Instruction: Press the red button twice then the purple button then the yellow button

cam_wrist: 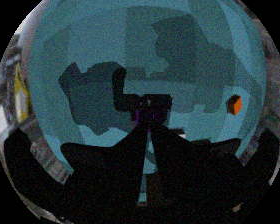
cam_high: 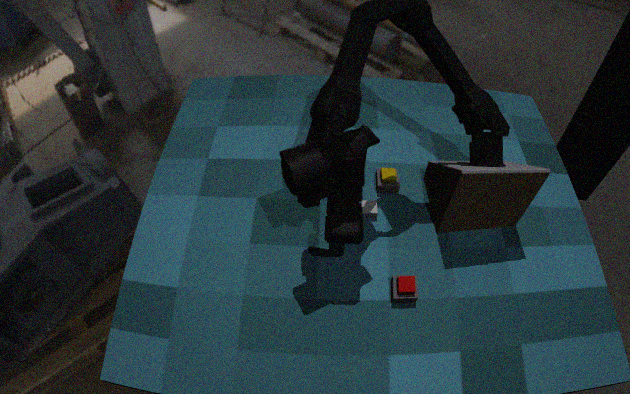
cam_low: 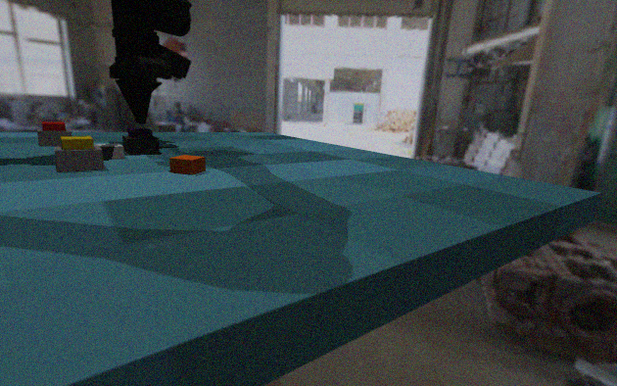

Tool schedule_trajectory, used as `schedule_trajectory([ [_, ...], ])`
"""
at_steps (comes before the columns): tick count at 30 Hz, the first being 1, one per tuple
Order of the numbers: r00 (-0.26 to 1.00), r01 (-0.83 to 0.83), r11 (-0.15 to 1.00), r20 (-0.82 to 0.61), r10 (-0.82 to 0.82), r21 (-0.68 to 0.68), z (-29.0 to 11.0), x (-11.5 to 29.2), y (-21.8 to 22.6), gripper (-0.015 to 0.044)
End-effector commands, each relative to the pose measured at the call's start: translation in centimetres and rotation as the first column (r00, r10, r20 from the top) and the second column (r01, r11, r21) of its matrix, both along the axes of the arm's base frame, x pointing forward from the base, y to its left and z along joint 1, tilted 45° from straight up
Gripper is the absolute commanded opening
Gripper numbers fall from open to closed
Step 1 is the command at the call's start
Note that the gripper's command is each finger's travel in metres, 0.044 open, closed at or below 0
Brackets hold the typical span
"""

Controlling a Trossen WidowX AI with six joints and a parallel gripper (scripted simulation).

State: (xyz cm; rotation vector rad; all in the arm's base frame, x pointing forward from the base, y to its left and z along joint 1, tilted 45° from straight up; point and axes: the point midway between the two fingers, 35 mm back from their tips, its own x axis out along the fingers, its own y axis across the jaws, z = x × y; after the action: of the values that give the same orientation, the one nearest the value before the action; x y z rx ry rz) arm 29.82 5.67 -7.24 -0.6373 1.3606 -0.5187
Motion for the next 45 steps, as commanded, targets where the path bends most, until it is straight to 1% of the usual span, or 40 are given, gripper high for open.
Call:
schedule_trajectory([
  [1,1.000,-0.004,1.000,-0.010,0.004,-0.010,-0.7,-0.2,-0.8,0.0020],
  [7,1.000,-0.004,1.000,-0.010,0.004,-0.011,-1.3,-0.1,-1.4,0.0020],
  [28,1.000,-0.004,1.000,-0.010,0.004,-0.011,-1.3,-0.1,-1.4,0.0020],
  [32,1.000,-0.004,1.000,-0.010,0.003,-0.009,0.9,-0.5,0.8,0.0020],
  [38,1.000,-0.004,1.000,-0.010,0.004,-0.009,1.4,-0.6,1.2,0.0020],
  [42,1.000,-0.004,1.000,-0.011,0.004,-0.007,5.3,-1.4,5.0,0.0020],
  [45,1.000,-0.004,1.000,-0.011,0.004,-0.007,5.6,-1.5,5.2,0.0020],
])
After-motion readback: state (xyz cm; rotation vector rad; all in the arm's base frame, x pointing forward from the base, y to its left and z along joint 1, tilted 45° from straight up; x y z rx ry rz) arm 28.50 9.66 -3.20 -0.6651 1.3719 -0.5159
